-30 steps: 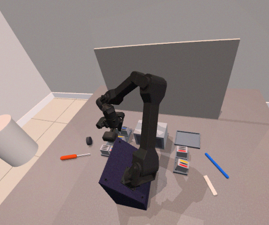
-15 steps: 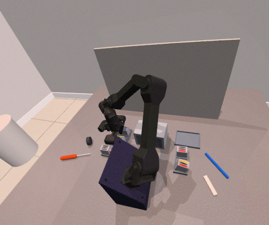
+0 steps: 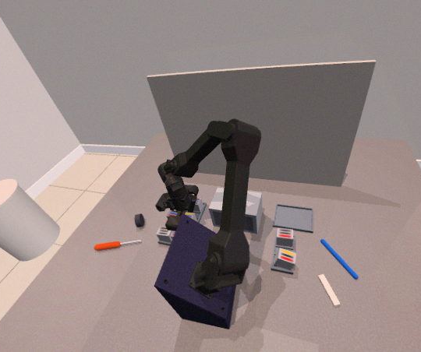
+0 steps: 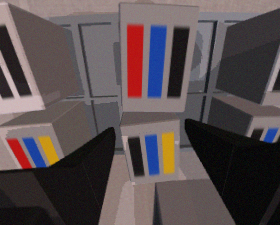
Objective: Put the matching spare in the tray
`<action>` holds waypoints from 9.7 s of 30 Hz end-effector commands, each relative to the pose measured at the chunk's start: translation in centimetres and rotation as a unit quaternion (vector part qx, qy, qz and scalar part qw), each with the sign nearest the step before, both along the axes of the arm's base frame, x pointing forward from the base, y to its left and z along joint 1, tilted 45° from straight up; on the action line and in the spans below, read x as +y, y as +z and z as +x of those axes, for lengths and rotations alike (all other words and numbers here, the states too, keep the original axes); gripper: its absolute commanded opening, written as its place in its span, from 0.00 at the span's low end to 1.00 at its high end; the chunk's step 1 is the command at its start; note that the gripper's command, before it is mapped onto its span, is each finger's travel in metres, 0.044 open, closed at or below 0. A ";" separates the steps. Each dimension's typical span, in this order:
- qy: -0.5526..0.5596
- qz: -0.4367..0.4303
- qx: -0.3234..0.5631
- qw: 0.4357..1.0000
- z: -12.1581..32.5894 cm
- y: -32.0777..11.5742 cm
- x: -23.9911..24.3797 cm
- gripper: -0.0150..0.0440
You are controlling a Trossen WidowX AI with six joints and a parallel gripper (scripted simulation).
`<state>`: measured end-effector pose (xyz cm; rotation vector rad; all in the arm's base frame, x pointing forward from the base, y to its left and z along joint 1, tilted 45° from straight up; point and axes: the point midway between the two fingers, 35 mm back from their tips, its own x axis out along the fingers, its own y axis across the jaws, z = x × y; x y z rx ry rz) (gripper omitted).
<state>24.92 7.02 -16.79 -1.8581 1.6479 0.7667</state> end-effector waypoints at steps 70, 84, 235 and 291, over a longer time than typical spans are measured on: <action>0.007 0.020 0.011 1.000 2.8 14.8 8.3 0.25; 0.014 0.033 0.008 0.999 8.0 22.6 1.3 0.25; 0.002 -0.010 0.001 1.000 9.0 28.2 -23.2 0.25; 0.002 -0.012 0.001 1.000 7.7 34.1 -17.5 1.00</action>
